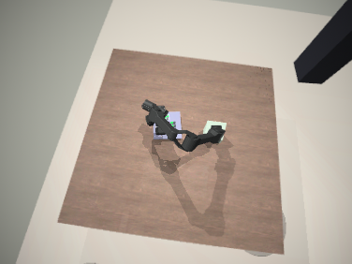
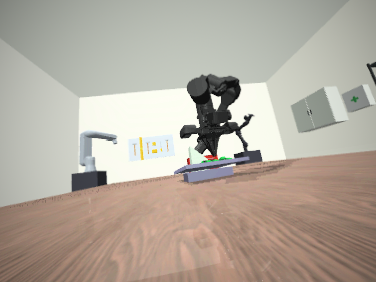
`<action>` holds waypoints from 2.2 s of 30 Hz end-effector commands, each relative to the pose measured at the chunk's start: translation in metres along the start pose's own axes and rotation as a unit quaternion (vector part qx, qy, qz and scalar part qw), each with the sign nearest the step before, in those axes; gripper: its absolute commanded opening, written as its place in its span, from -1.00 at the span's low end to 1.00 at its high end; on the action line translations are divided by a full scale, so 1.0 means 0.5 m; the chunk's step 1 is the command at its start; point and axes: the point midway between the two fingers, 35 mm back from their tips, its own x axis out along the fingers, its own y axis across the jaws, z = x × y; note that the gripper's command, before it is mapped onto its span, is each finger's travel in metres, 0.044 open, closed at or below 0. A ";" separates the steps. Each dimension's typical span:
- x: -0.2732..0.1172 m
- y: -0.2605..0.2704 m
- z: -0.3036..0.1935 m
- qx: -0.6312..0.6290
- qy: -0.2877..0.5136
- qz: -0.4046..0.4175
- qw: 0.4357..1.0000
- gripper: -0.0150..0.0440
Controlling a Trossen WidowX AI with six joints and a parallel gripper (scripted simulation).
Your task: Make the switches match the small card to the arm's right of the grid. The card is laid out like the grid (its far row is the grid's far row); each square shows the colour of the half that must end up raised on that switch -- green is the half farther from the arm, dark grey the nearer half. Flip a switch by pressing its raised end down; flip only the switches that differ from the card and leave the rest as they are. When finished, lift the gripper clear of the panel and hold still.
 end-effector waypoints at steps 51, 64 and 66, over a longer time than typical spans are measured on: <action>0.013 -0.053 -0.033 -0.001 -0.036 -0.008 0.999 -0.49; 0.013 -0.053 -0.033 -0.001 -0.036 -0.008 0.999 -0.49; 0.014 -0.053 -0.033 -0.001 -0.036 -0.008 0.999 -0.49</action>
